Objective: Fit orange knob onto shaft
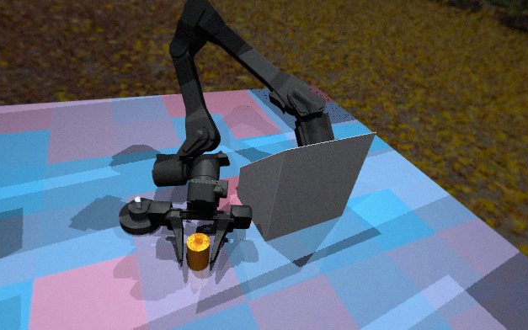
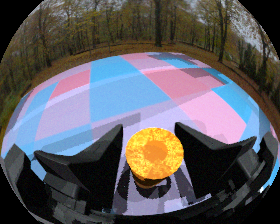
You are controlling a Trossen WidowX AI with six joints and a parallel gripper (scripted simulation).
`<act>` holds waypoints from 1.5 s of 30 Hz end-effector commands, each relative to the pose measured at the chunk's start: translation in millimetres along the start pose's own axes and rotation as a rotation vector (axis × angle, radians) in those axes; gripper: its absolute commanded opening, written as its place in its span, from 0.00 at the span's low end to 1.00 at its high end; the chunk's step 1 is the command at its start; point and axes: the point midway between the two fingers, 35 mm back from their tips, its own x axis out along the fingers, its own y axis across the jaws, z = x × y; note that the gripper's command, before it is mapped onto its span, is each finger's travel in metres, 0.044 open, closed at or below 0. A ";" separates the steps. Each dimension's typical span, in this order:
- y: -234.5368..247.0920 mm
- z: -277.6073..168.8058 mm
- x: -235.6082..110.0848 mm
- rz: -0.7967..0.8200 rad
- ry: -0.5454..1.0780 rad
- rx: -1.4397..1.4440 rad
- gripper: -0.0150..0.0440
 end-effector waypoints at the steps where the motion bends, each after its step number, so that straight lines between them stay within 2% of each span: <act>1: -0.2 0.1 0.2 -0.001 -0.001 -0.001 0.69; 19: -0.2 0.1 0.2 -0.001 -0.001 -0.001 0.69; 26: -0.2 0.1 0.2 -0.001 -0.001 -0.001 1.00; 33: -0.6 1.9 -0.5 -0.001 0.000 -0.001 1.00; 40: -1.9 68.6 -24.9 -0.001 -0.001 -0.001 1.00; 45: -0.7 75.4 -27.3 -0.002 -0.002 0.000 1.00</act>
